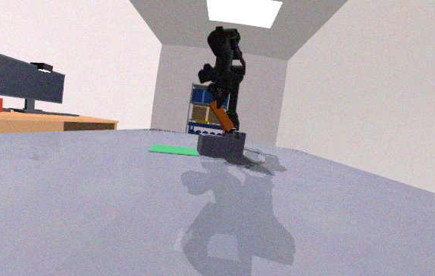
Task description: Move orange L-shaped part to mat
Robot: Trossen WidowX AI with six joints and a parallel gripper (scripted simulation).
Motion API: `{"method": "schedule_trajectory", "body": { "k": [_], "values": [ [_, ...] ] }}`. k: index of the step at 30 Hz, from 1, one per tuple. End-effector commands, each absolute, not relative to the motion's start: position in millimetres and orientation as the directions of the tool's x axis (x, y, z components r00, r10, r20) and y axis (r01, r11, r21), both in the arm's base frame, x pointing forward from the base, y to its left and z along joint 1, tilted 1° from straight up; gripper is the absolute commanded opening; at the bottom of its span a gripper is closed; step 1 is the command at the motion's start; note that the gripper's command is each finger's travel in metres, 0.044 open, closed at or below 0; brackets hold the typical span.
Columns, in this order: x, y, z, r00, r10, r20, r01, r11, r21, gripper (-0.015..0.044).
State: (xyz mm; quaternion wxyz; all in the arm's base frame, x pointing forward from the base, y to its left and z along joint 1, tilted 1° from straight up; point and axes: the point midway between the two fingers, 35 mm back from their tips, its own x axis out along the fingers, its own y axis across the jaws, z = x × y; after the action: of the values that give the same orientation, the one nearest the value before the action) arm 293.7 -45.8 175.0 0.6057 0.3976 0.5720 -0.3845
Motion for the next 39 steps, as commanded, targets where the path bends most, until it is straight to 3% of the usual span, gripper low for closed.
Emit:
{"method": "schedule_trajectory", "body": {
  "k": [1,29,39],
  "values": [
    [300,-64,175,0.052,-0.008,-0.999,0.92,0.389,0.045,0.0],
    [335,-176,179,0.054,-0.019,-0.998,0.92,0.389,0.043,0.0],
    [337,-181,174,0.055,-0.019,-0.998,0.92,0.389,0.043,0.0]
  ]
}}
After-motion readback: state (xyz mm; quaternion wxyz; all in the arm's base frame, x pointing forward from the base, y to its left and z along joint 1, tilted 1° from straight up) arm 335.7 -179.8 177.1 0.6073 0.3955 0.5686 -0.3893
